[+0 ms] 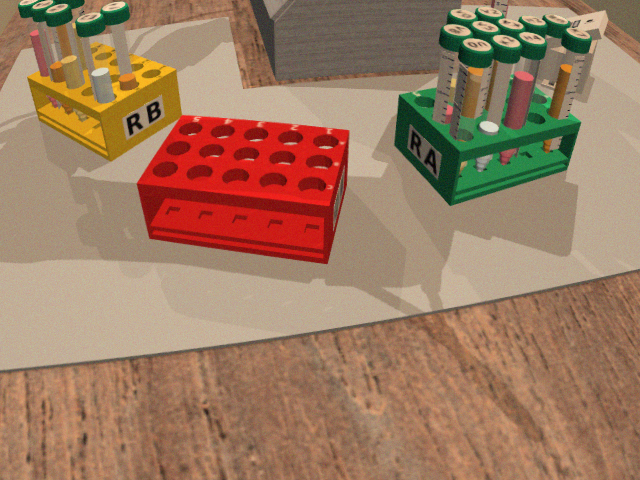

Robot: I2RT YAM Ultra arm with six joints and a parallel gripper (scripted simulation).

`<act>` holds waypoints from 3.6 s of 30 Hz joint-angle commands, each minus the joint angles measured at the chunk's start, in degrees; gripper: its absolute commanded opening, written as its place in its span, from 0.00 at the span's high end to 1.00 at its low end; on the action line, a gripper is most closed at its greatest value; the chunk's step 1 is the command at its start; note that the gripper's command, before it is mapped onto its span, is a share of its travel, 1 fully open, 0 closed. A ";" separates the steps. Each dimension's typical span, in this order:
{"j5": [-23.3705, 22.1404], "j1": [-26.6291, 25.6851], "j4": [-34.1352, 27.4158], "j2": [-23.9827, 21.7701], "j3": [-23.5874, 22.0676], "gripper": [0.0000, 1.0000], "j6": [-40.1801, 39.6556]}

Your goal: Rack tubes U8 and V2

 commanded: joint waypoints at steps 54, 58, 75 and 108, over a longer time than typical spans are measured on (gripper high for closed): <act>10.09 -18.03 -6.19 -26.62 -9.26 1.00 -19.30; 10.79 -19.84 -6.80 -28.28 -8.99 1.00 -21.32; 13.06 -25.68 -8.53 -33.66 -4.85 1.00 -28.98; 13.10 -24.46 -8.22 -31.95 -4.40 1.00 -81.22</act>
